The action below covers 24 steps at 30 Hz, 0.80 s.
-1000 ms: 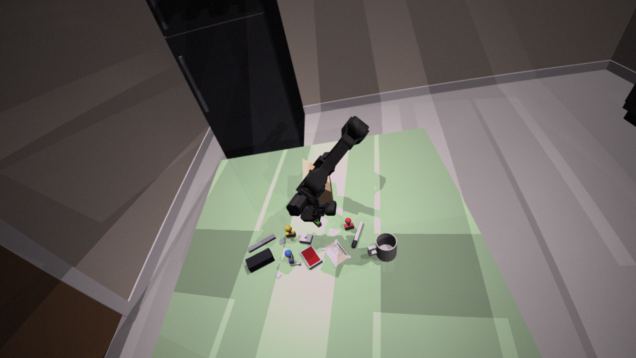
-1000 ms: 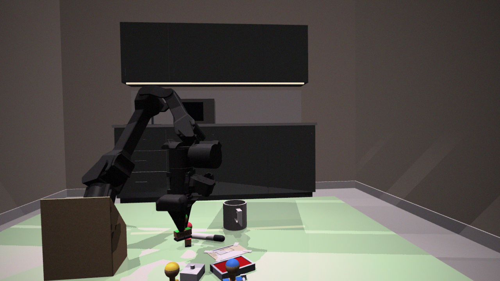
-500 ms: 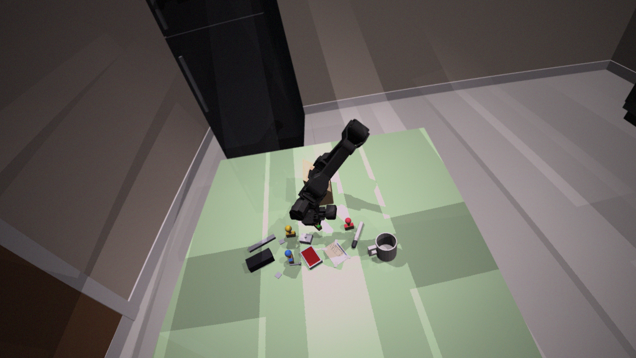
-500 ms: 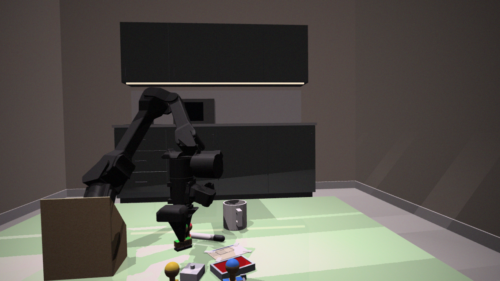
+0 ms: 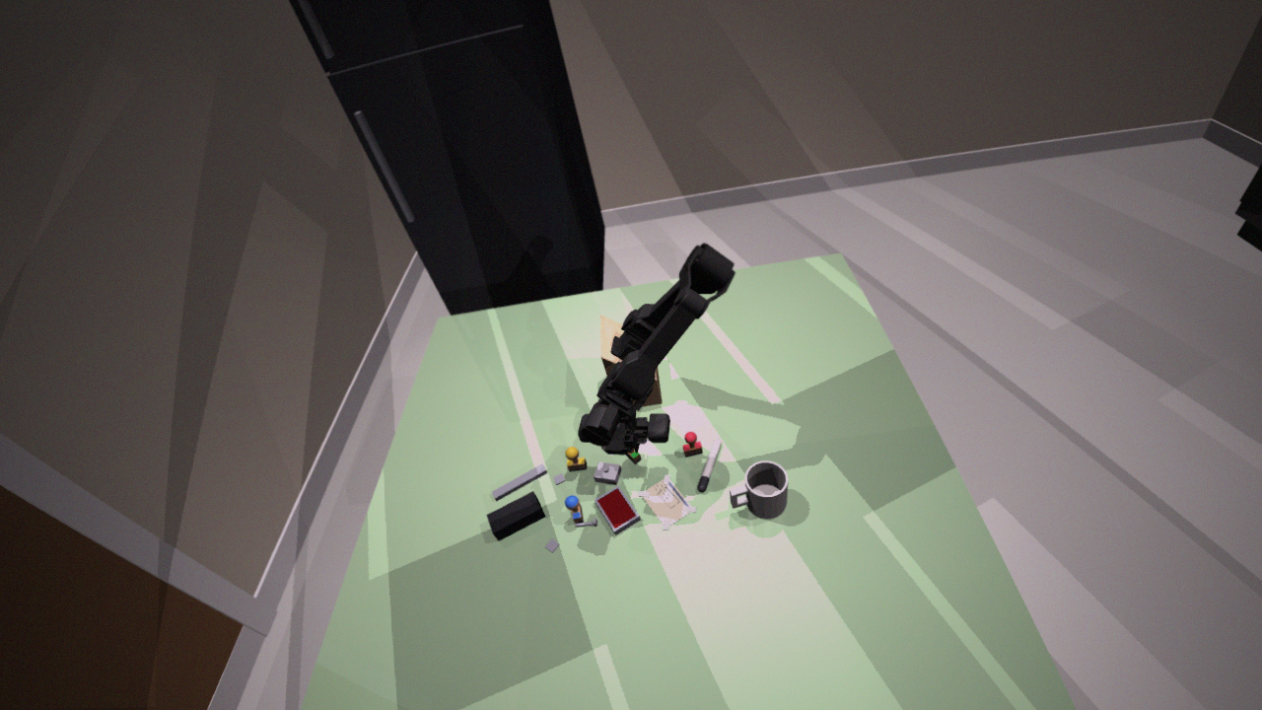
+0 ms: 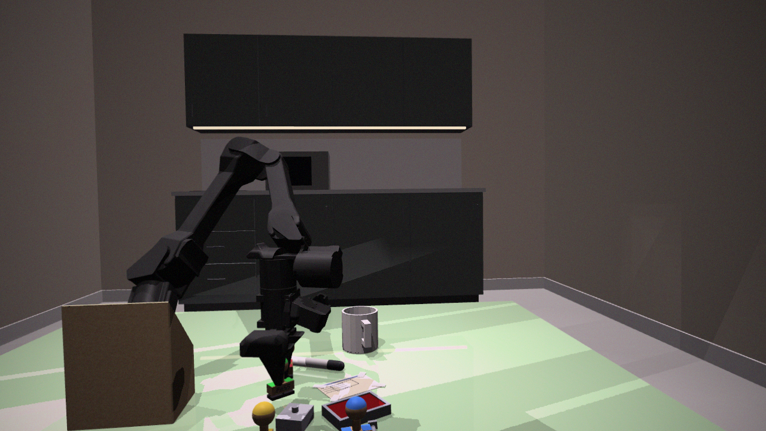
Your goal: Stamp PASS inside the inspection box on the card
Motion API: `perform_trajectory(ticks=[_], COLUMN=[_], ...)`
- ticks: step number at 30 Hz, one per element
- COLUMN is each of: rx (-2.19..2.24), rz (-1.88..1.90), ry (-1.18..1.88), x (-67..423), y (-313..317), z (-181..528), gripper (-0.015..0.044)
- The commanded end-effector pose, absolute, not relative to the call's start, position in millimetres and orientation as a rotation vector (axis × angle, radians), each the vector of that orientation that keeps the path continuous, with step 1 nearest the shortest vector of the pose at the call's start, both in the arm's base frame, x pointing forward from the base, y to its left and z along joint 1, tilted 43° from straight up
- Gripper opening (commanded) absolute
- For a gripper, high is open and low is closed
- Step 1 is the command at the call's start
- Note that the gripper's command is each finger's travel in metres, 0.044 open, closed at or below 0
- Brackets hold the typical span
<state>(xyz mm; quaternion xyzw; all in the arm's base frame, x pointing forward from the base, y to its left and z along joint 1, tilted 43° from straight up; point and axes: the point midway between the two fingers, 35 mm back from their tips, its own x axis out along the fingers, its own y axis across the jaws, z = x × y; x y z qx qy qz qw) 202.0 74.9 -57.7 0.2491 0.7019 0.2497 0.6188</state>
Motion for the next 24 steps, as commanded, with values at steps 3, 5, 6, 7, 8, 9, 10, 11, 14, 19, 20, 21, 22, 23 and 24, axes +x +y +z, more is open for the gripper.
perform_trajectory(ticks=[3,5,6,7,8,9,10,11,14,19,20,21,22,23,24], rx=[0.583,0.584,0.584,0.585,0.585,0.585,0.585,0.575,0.575,0.575,0.575,0.575,0.575,0.575,0.573], rz=[0.577,0.577,0.578,0.578,0.578,0.578,0.578,0.578,0.578,0.578,0.578,0.578,0.578,0.577,0.574], ry=[1.619,1.619,1.619,1.62,1.62,1.62,1.62,1.617,1.617,1.617,1.617,1.617,1.617,1.617,1.616], x=[197.9,197.1,196.6,196.3,196.0,196.0,196.0,198.1,198.1,198.1,198.1,198.1,198.1,199.1,201.9], y=[83.0,85.2,86.3,87.1,87.6,87.8,87.8,85.1,85.1,85.1,85.1,85.1,85.1,83.2,77.8], z=[-64.8,-66.8,-67.8,-68.6,-69.1,-69.2,-69.2,-67.4,-67.4,-67.4,-67.4,-67.4,-67.4,-65.9,-61.2], gripper=[0.0,0.0,0.0,0.0,0.0,0.0,0.0,0.0026,0.0105,0.0236,0.0253,0.0253,0.0253,0.0253,0.0253])
